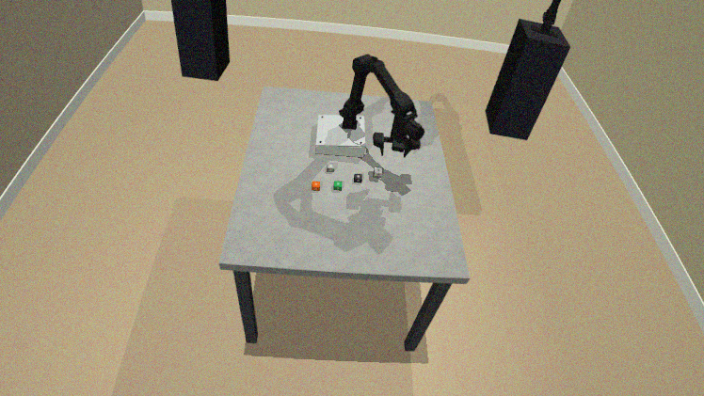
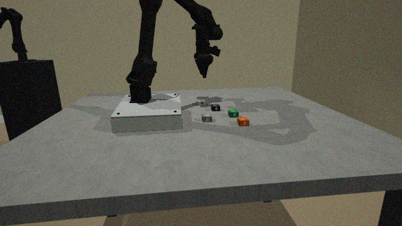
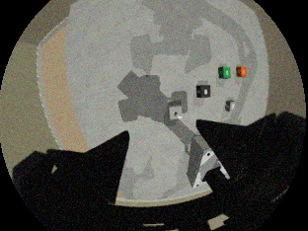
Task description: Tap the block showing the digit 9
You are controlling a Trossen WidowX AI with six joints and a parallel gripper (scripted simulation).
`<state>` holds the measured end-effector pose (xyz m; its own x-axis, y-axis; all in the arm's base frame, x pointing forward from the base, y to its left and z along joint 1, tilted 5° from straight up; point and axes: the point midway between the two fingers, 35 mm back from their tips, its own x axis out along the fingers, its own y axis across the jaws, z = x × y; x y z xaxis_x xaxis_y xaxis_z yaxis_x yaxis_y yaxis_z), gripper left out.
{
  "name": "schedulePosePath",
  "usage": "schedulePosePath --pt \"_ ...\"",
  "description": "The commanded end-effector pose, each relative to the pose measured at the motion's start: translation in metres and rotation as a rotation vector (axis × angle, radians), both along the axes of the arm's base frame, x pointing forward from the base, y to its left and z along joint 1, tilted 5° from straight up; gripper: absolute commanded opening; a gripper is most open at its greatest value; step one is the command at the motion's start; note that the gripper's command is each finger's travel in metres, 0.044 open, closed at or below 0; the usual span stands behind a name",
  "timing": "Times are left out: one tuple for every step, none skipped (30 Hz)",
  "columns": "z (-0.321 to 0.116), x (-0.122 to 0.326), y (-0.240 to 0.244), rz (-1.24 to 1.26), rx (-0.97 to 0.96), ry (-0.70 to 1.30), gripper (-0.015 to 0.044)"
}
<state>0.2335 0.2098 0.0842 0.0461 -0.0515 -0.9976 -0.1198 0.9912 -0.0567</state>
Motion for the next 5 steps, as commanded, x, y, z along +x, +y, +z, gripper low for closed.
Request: schedulePosePath --pt "0.0040 -0.0168 0.0247 -0.012 -0.007 0.009 0.0400" --pt "0.0040 -0.0168 0.0247 -0.012 -0.007 0.009 0.0400" --pt "0.0040 -0.0168 0.0247 -0.012 -0.007 0.009 0.0400" --pt "0.0040 -0.0168 0.0247 -0.012 -0.007 0.009 0.0400" --pt "0.0040 -0.0168 0.0247 -0.012 -0.007 0.009 0.0400"
